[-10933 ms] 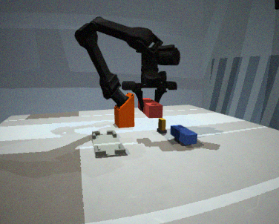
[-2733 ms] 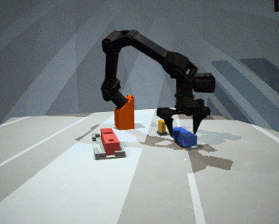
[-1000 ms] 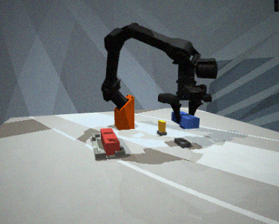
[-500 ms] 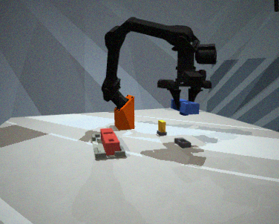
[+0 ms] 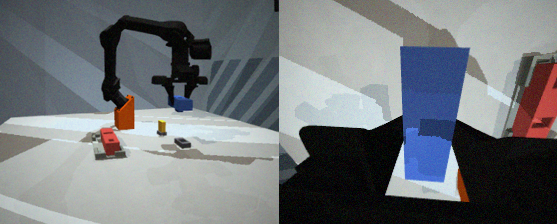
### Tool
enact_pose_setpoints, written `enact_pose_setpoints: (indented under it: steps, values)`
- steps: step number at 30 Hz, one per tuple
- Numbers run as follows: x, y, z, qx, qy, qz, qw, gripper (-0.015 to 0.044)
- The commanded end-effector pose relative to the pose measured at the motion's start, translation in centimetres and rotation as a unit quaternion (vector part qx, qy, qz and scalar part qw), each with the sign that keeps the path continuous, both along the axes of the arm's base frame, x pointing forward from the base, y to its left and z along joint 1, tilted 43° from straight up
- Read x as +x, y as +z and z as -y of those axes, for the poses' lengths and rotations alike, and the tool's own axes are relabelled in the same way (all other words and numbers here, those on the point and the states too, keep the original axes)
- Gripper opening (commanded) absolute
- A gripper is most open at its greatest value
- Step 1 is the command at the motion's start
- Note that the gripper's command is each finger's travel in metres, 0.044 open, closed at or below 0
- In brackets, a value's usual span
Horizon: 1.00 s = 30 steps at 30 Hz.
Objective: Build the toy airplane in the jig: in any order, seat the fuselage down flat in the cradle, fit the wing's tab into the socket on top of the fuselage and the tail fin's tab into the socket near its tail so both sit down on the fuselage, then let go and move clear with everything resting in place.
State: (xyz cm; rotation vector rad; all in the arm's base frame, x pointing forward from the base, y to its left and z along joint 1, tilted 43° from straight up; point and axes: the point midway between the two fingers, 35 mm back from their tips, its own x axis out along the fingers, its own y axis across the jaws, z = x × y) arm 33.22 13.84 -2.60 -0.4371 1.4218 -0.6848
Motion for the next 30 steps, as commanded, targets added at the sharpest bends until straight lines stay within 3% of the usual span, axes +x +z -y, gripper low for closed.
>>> enact_pose_setpoints:
  steps: [1, 30]
  values:
    - [0.2, 1.3, 1.0, 0.004, -0.024, 0.027, 0.999, 0.0000]
    - [-0.8, 6.7, 8.7, 0.012, -0.197, 0.176, 0.964, 0.0000]
